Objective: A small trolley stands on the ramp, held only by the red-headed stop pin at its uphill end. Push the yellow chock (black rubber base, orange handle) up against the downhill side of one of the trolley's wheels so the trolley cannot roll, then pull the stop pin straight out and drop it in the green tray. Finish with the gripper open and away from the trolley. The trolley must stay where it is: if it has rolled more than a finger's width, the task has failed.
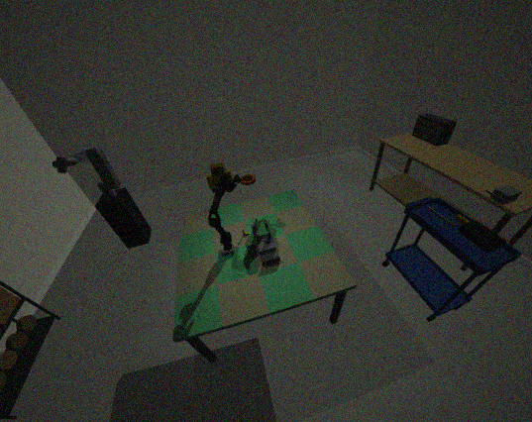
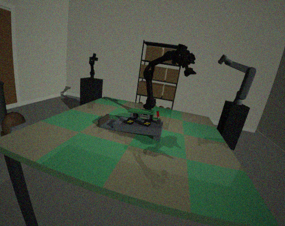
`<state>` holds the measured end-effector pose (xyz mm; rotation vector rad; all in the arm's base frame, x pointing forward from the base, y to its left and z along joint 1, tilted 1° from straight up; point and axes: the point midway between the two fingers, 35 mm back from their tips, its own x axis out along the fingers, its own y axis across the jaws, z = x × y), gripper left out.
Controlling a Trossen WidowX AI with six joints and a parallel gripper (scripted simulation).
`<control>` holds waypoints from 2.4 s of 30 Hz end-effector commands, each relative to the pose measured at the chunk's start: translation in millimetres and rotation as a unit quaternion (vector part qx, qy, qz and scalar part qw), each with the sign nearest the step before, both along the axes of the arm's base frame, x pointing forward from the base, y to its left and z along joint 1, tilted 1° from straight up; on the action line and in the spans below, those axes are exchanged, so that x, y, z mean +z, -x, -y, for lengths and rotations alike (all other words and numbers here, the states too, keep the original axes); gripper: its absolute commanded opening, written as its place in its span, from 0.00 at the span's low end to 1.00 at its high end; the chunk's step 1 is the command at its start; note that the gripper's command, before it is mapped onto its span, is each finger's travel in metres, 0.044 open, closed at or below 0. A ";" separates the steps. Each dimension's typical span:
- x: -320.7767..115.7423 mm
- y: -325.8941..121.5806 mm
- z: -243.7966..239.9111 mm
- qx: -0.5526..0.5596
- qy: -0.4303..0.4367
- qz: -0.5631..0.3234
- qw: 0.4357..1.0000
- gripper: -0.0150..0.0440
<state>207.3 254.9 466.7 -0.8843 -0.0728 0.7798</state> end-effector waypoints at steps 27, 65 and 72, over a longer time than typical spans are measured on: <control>-304.5 20.7 111.7 -0.001 0.375 -0.386 0.843 0.58; -384.5 37.7 130.4 0.009 0.401 -0.441 0.803 0.58; -395.6 37.5 130.1 0.009 0.401 -0.441 0.803 0.58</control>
